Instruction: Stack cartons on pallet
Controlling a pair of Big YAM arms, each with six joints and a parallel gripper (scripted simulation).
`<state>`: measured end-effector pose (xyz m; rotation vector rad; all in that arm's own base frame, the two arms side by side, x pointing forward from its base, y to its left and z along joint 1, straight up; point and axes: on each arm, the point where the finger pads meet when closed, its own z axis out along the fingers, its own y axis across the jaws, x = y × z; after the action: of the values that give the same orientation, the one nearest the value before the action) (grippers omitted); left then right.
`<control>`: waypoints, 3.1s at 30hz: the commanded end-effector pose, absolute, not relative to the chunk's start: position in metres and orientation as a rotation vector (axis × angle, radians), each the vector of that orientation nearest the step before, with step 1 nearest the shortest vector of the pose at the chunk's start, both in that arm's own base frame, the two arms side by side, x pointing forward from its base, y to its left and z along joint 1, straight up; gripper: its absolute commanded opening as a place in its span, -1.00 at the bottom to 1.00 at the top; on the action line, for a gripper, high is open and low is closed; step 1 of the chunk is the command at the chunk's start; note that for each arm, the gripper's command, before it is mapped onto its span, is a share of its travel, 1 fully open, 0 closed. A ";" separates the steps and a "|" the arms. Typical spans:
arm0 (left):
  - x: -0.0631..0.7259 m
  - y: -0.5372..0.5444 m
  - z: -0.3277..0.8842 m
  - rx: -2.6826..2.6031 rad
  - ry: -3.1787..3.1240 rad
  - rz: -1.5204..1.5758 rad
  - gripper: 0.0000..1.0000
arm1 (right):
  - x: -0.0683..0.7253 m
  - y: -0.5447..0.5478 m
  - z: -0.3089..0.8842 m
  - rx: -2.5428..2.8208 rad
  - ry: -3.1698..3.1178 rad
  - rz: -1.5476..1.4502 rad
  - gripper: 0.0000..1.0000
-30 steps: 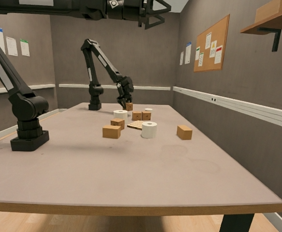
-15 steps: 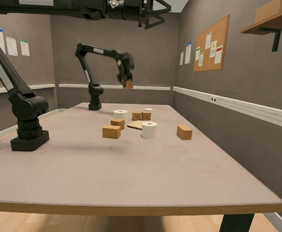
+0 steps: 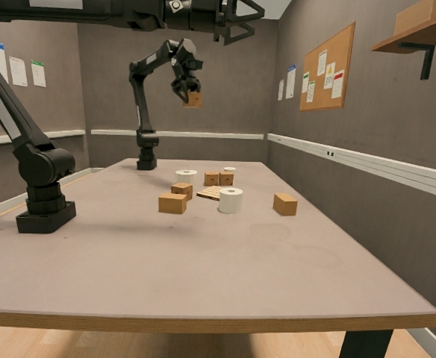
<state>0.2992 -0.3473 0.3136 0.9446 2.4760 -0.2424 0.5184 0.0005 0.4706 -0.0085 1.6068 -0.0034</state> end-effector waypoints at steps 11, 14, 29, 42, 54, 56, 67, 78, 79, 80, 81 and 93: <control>0.301 -0.427 0.341 0.899 2.476 -0.262 0.00 | 0.518 0.000 0.498 0.000 1.560 0.000 1.00; 0.301 -0.428 0.337 0.886 2.471 -0.276 0.00 | 0.518 0.000 0.498 0.000 1.560 0.000 1.00; 0.305 -0.421 0.330 0.273 2.514 -0.873 0.00 | 0.518 0.000 0.498 0.000 1.560 0.000 1.00; 0.298 -0.424 0.331 -0.145 2.386 -1.341 0.00 | 0.518 0.000 0.498 0.000 1.560 0.000 1.00; 0.294 -0.429 0.342 -0.346 2.194 -1.610 0.00 | 0.518 0.000 0.498 0.000 1.560 0.000 1.00; 0.295 -0.428 0.342 -0.340 2.191 -1.608 0.00 | 0.518 0.000 0.498 0.000 1.560 0.000 1.00; 0.297 -0.434 0.364 -0.354 2.198 -1.611 0.00 | 0.518 0.000 0.498 0.000 1.560 0.000 1.00; 0.298 -0.435 0.367 -0.346 2.184 -1.621 0.00 | 0.521 0.000 0.498 0.015 1.551 0.016 1.00; 0.298 -0.435 0.367 -0.346 2.184 -1.621 0.00 | 0.521 0.001 0.498 0.026 1.550 0.030 1.00; 0.298 -0.435 0.367 -0.346 2.184 -1.621 0.00 | 0.522 0.007 0.496 0.038 1.549 0.064 1.00; 0.301 -0.430 0.344 -0.359 2.218 -1.581 0.00 | 0.523 0.010 0.493 0.058 1.547 0.095 1.00; 0.301 -0.430 0.344 -0.359 2.218 -1.581 0.00 | 0.515 0.064 0.431 0.283 1.517 0.556 1.00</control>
<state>0.2978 -0.4233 0.3121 -0.3764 2.2741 -1.5321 0.5133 0.0599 0.4206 0.1931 1.5829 0.4363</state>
